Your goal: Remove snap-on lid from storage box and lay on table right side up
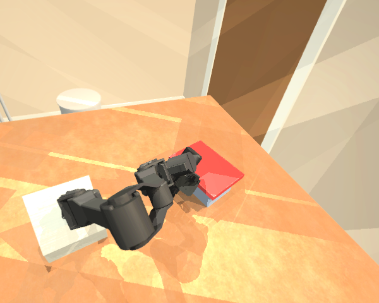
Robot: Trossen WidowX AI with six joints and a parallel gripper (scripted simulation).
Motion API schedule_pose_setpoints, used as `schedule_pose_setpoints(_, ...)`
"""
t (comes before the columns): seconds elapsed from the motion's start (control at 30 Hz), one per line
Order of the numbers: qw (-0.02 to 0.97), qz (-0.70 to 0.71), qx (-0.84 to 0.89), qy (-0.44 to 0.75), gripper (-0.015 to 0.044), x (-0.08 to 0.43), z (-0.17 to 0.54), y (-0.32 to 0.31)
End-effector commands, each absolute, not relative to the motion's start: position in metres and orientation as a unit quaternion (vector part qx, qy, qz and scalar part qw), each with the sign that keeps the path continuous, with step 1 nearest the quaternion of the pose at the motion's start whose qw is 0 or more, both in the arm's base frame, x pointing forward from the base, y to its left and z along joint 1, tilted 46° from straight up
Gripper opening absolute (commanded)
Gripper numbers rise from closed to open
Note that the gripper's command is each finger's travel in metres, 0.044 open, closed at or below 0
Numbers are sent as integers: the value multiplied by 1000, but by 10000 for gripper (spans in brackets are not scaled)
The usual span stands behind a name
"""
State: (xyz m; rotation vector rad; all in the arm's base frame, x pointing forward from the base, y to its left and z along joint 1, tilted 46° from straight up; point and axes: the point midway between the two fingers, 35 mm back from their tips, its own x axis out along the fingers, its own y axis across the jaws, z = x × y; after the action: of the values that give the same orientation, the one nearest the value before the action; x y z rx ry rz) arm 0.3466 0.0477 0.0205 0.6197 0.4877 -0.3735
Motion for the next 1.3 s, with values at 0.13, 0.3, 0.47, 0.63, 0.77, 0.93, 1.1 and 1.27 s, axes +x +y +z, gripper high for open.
schedule_pose_setpoints(0.13,908,-176,300,234,202,351,21,49)
schedule_pose_setpoints(0.3,908,-176,300,234,168,351,21,49)
schedule_pose_setpoints(0.47,908,-176,300,234,135,351,21,49)
schedule_pose_setpoints(0.63,908,-176,300,234,102,351,21,49)
schedule_pose_setpoints(0.77,908,-176,300,234,16,351,21,49)
schedule_pose_setpoints(0.93,907,-174,303,234,0,352,22,50)
schedule_pose_setpoints(1.1,907,-174,303,234,0,351,23,51)
schedule_pose_setpoints(1.27,907,-174,303,234,0,351,24,51)
